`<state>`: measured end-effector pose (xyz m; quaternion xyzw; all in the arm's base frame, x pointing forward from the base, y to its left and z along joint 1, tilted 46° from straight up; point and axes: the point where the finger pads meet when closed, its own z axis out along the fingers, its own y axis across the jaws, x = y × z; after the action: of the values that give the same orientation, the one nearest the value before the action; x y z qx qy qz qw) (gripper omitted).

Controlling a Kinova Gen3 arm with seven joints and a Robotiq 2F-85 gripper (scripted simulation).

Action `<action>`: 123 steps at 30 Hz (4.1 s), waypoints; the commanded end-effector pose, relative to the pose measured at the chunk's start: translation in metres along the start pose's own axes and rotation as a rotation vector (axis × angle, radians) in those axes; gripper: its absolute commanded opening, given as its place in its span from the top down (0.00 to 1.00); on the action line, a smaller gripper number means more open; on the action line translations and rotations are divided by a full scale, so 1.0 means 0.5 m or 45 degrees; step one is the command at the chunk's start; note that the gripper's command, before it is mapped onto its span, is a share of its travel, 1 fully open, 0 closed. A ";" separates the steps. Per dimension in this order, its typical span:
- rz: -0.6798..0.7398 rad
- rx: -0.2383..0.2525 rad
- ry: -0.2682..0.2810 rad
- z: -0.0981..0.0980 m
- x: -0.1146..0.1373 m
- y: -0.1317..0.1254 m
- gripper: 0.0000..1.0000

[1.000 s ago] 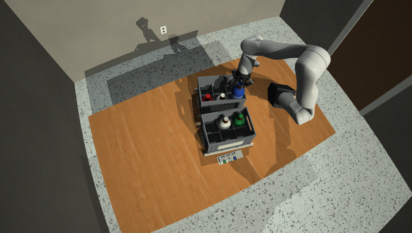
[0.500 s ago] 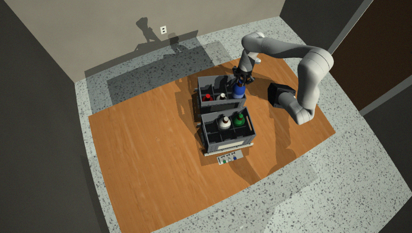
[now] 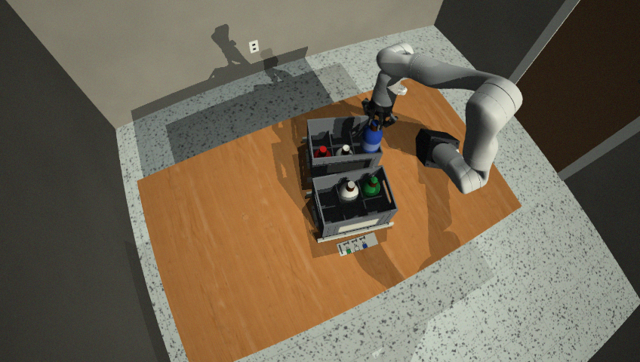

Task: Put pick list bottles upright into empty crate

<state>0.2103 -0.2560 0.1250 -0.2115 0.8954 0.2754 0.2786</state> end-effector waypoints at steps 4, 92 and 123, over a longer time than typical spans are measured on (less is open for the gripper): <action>0.013 0.016 0.008 -0.027 0.006 -0.003 0.90; 0.005 0.012 -0.004 -0.047 -0.120 -0.008 0.90; 0.005 0.011 -0.004 -0.047 -0.228 -0.011 0.90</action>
<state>0.2840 -0.2493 0.2016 -0.2081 0.8968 0.2739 0.2784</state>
